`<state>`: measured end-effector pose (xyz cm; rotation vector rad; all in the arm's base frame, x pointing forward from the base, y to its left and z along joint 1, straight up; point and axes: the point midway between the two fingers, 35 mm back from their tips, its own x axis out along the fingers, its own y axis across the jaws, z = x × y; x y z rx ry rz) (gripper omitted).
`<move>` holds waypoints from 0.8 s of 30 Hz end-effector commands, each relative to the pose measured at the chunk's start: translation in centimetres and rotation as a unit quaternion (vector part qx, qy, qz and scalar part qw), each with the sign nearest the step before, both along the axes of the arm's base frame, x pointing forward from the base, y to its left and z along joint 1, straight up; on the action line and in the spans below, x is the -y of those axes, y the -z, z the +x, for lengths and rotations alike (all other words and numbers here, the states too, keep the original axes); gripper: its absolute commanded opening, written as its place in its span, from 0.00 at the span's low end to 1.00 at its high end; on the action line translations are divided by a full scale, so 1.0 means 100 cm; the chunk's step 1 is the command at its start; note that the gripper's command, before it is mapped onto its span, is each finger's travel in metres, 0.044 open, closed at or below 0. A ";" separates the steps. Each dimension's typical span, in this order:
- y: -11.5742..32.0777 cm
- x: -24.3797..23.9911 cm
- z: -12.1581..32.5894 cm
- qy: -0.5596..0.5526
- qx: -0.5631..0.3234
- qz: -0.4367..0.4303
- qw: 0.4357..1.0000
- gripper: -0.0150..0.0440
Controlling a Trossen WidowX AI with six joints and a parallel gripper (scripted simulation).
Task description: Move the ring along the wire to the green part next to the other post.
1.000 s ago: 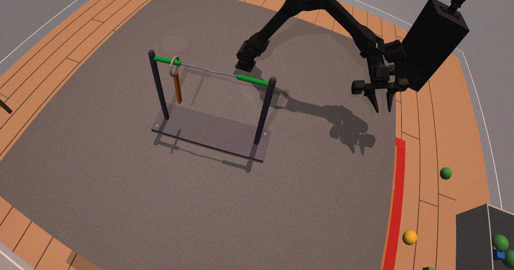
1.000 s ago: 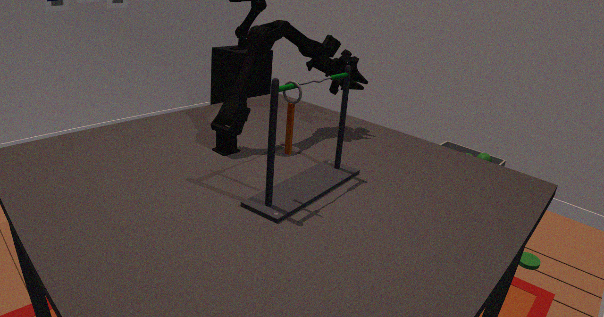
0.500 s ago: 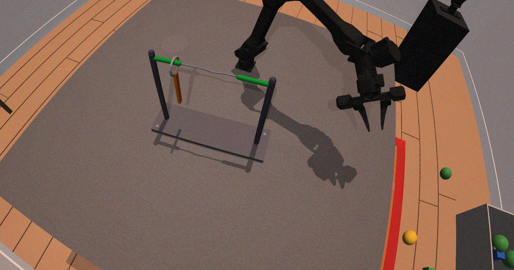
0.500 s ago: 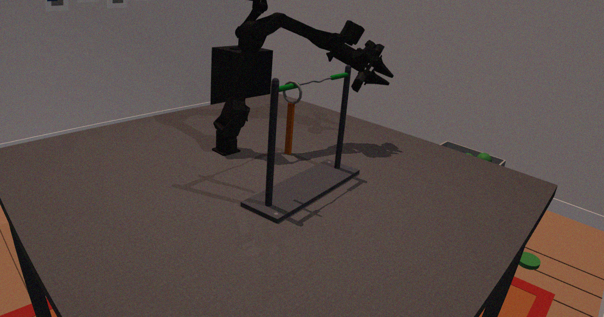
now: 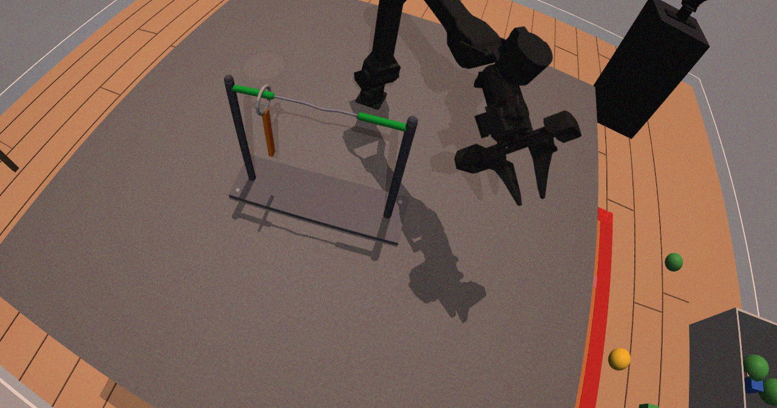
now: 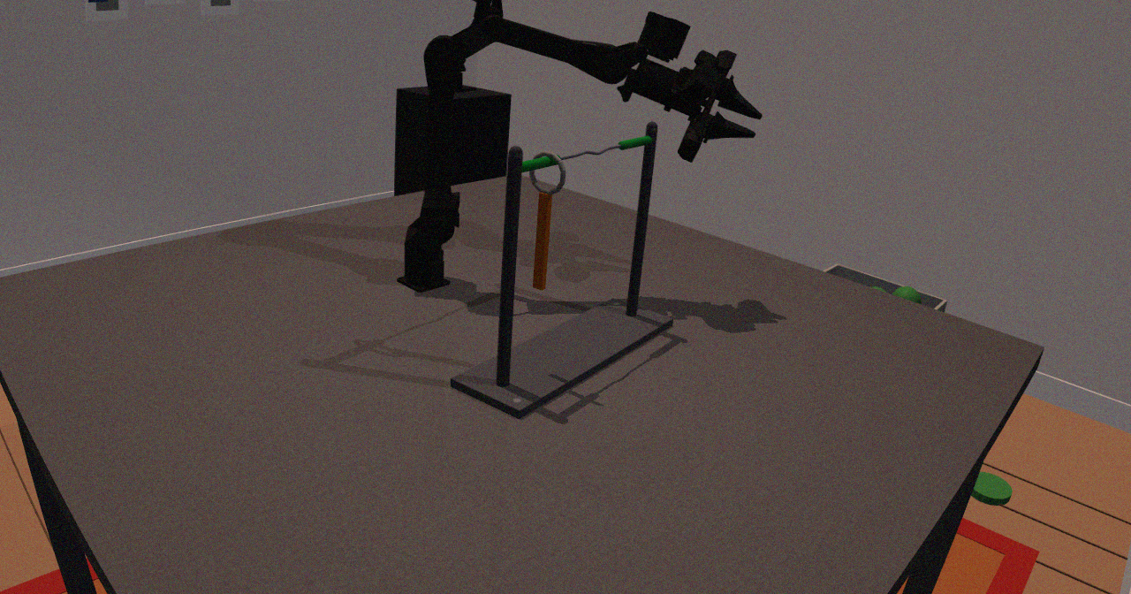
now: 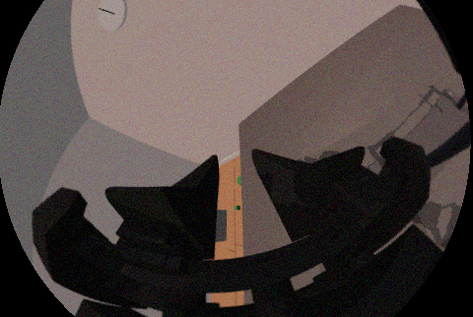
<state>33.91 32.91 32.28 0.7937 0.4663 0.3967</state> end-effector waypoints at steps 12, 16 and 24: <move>-0.043 0.125 0.051 0.028 0.063 0.048 0.996 0.53; -0.051 0.164 0.059 0.045 0.084 0.051 0.994 0.53; -0.064 0.242 0.061 0.081 0.128 0.045 0.987 0.53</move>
